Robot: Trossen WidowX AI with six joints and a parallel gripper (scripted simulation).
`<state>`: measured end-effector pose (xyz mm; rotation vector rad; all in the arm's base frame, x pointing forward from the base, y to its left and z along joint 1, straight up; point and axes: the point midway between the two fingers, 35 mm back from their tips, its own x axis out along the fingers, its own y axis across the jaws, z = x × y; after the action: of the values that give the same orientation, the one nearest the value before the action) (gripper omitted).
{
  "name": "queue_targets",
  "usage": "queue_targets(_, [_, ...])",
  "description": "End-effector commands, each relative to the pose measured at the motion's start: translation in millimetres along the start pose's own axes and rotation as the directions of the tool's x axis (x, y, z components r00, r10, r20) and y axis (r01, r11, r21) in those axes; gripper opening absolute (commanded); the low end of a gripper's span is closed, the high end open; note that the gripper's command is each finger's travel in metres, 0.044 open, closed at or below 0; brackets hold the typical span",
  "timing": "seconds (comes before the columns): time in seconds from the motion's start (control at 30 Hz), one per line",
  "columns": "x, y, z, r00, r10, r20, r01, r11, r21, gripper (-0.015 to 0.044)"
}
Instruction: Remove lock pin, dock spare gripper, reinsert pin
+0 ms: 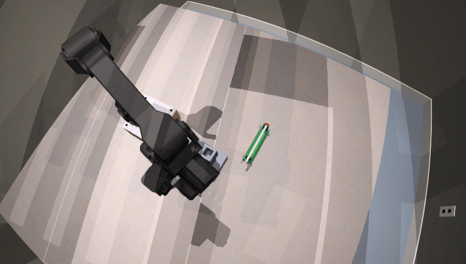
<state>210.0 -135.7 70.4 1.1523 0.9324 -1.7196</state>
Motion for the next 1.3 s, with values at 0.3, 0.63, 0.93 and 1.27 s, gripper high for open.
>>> queue_targets(0.3, [-5, -7, -22, 0.966, -0.08, -0.244, 0.053, 0.992, -0.114, 0.0])
queue_targets(0.63, [-14, -11, -37, 0.9, -0.125, -0.419, 0.052, 0.982, -0.181, 0.0])
queue_targets(0.93, [-26, -12, -49, 0.811, -0.148, -0.566, 0.023, 0.975, -0.222, 0.0])
queue_targets(1.27, [-43, -11, -60, 0.689, -0.15, -0.709, -0.032, 0.971, -0.237, 0.0])
